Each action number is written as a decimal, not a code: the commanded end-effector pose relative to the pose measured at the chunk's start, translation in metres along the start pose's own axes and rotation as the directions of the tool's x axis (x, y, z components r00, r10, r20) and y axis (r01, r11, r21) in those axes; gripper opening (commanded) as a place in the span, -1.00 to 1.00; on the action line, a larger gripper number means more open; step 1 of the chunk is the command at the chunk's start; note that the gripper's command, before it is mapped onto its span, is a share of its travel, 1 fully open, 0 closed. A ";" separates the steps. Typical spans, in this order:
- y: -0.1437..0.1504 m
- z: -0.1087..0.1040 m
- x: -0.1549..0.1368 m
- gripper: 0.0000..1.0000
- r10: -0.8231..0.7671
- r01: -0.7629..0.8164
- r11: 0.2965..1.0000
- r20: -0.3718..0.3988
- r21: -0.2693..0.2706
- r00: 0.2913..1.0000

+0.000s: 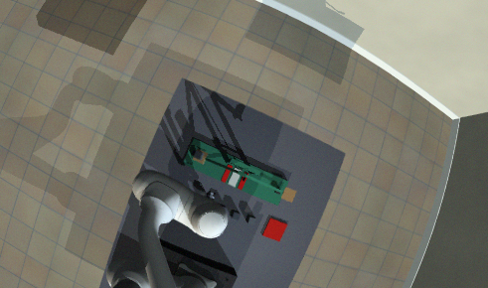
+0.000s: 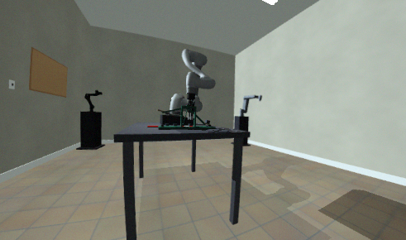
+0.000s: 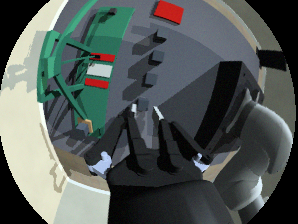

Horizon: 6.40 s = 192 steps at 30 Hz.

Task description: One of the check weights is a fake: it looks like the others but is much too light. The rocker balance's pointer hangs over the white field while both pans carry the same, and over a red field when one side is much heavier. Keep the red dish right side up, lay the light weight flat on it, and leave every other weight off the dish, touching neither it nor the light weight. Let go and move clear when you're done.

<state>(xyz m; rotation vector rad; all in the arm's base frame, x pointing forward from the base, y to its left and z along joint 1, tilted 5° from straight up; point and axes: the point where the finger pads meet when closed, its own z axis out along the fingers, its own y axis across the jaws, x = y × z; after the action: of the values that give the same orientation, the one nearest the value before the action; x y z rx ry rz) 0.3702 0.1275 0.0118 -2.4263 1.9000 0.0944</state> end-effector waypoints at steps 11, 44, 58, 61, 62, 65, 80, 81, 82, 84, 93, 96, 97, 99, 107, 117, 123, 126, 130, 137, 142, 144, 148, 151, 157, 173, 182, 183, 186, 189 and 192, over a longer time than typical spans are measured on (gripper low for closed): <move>0.000 0.017 0.000 -0.30 0.000 0.000 1.000 0.000 0.000 1.000; 0.000 0.032 0.000 -0.30 0.000 0.000 1.000 0.000 0.000 1.000; 0.000 0.032 0.000 -0.30 0.000 0.000 1.000 0.000 0.000 1.000; 0.000 0.032 0.000 -0.30 0.000 0.000 1.000 0.000 0.000 1.000; 0.000 0.032 0.000 -0.30 0.000 0.000 1.000 0.000 0.000 1.000; 0.000 0.032 0.000 -0.30 0.000 0.000 1.000 0.000 0.000 1.000; 0.000 0.036 0.000 -0.30 0.000 0.000 1.000 0.000 0.000 1.000; 0.000 0.037 0.000 -0.30 0.000 0.000 1.000 0.000 0.000 1.000; 0.000 0.039 0.000 -0.30 0.000 0.000 1.000 0.000 0.000 1.000; 0.000 0.042 0.000 -0.30 0.000 0.000 1.000 0.000 0.000 1.000; 0.000 0.059 0.000 -0.30 0.000 0.000 1.000 0.000 0.000 1.000; 0.000 0.063 0.000 -0.30 0.000 0.000 1.000 0.000 0.000 1.000; 0.000 0.064 0.000 -0.30 0.000 0.000 1.000 0.000 0.000 1.000; 0.000 0.066 0.000 -0.30 0.000 0.000 1.000 0.000 0.000 1.000; 0.000 0.068 0.000 -0.30 0.000 0.000 1.000 0.000 0.000 1.000; 0.000 0.068 0.000 -0.30 0.000 0.000 1.000 0.000 0.000 1.000; 0.000 0.068 0.000 -0.30 0.000 0.000 1.000 0.000 0.000 1.000; 0.000 0.068 0.000 -0.30 0.000 0.000 1.000 0.000 0.000 1.000; 0.000 0.068 0.000 -0.30 0.000 0.000 1.000 0.000 0.000 1.000; 0.000 0.068 0.000 -0.30 0.000 0.000 1.000 0.000 0.000 1.000; 0.000 0.068 0.000 -0.51 0.000 0.000 1.000 0.000 0.000 1.000; 0.000 0.068 0.000 -0.51 0.000 0.000 1.000 0.000 0.000 1.000; 0.000 0.068 0.000 -0.51 0.000 0.000 1.000 0.000 0.000 1.000; 0.000 0.068 0.000 -0.51 0.000 0.000 1.000 0.000 0.000 1.000; 0.000 0.068 0.000 -0.51 0.000 0.000 1.000 0.000 0.000 1.000; 0.000 0.068 0.000 -0.51 0.000 0.000 1.000 0.000 0.000 1.000; 0.000 0.058 0.000 -0.51 0.000 0.000 1.000 0.000 0.000 1.000; 0.000 0.055 0.000 -0.51 0.000 0.000 1.000 0.000 0.000 1.000; 0.000 0.040 0.000 -0.51 0.000 0.000 1.000 0.000 0.000 1.000; 0.000 0.024 0.000 -0.51 0.000 0.000 1.000 0.000 0.000 1.000; 0.000 0.010 0.000 -0.51 0.000 0.000 1.000 0.000 0.000 1.000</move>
<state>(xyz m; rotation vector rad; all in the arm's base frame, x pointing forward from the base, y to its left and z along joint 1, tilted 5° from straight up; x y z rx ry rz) 0.3702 0.1291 -0.0086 -2.4260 1.8998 0.0938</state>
